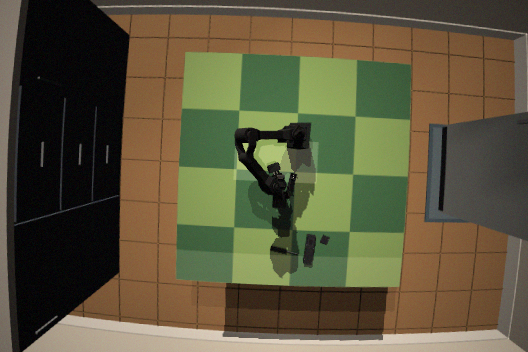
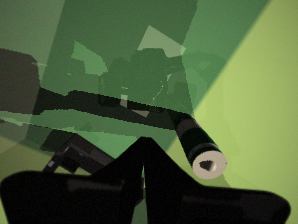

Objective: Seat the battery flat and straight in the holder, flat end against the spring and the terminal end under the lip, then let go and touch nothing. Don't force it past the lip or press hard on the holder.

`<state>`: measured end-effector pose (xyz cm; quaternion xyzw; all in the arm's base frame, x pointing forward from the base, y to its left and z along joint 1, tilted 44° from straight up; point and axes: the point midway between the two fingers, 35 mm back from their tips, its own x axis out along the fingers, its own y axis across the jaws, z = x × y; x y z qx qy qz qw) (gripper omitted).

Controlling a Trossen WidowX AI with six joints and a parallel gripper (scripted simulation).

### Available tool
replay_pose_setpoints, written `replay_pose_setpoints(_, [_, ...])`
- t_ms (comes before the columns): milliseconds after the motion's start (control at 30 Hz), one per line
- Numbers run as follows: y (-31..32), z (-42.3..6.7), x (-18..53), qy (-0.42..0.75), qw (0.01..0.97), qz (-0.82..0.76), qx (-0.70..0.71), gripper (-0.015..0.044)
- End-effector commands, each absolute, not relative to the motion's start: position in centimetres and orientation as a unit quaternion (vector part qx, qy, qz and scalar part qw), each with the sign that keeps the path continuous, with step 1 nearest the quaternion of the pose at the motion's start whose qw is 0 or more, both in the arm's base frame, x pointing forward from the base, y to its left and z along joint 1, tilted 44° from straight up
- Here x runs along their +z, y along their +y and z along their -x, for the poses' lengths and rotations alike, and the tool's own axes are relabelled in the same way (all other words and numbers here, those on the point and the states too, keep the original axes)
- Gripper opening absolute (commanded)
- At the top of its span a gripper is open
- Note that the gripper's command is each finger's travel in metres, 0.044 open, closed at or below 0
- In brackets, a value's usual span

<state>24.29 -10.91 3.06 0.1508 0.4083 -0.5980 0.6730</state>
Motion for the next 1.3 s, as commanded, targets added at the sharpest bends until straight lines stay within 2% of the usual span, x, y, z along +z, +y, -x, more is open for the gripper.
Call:
replay_pose_setpoints(0, [-11.2, -24.0, 2.9, 0.408, 0.675, -0.146, -0.597, 0.0])
replay_pose_setpoints(1267, [-12.8, -18.3, 4.7, 0.409, 0.675, -0.144, -0.597, 0.0])
